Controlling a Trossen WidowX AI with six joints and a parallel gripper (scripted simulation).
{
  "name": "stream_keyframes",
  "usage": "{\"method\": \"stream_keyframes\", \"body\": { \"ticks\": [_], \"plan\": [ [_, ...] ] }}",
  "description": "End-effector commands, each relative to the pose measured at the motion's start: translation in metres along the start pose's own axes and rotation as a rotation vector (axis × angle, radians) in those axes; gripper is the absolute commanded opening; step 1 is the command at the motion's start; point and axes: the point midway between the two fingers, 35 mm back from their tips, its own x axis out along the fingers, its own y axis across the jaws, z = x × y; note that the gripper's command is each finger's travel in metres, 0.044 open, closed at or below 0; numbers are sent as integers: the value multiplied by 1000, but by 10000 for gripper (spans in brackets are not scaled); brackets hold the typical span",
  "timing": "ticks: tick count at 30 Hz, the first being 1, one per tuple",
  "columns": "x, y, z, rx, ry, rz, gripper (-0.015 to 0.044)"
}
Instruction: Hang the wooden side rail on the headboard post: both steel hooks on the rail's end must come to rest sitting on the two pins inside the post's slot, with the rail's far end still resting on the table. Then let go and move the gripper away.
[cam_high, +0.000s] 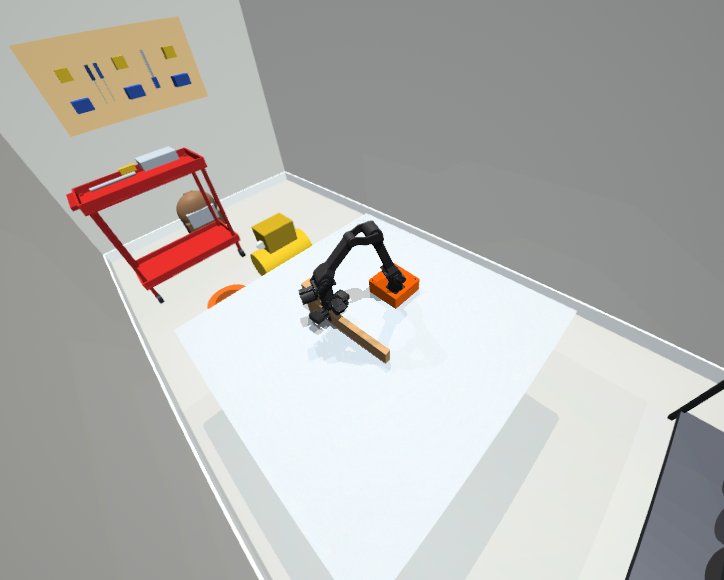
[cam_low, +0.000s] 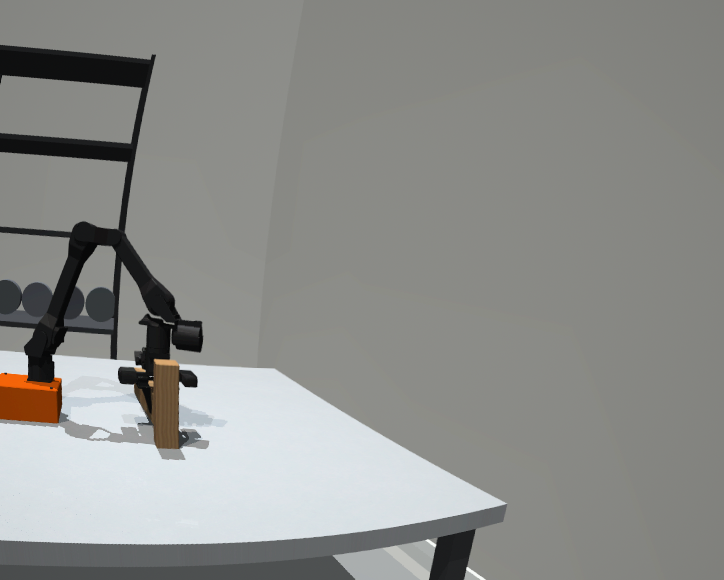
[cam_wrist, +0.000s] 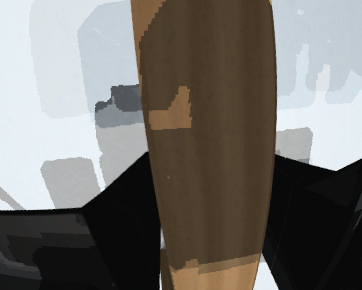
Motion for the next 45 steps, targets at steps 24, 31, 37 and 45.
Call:
{"method": "stream_keyframes", "body": {
  "ticks": [24,31,37,45],
  "plan": [
    [4,0,-2,-5,9,0,0],
    [5,0,-2,-5,9,0,0],
    [6,0,-2,-5,9,0,0],
    [8,0,-2,-5,9,0,0]
  ]
}}
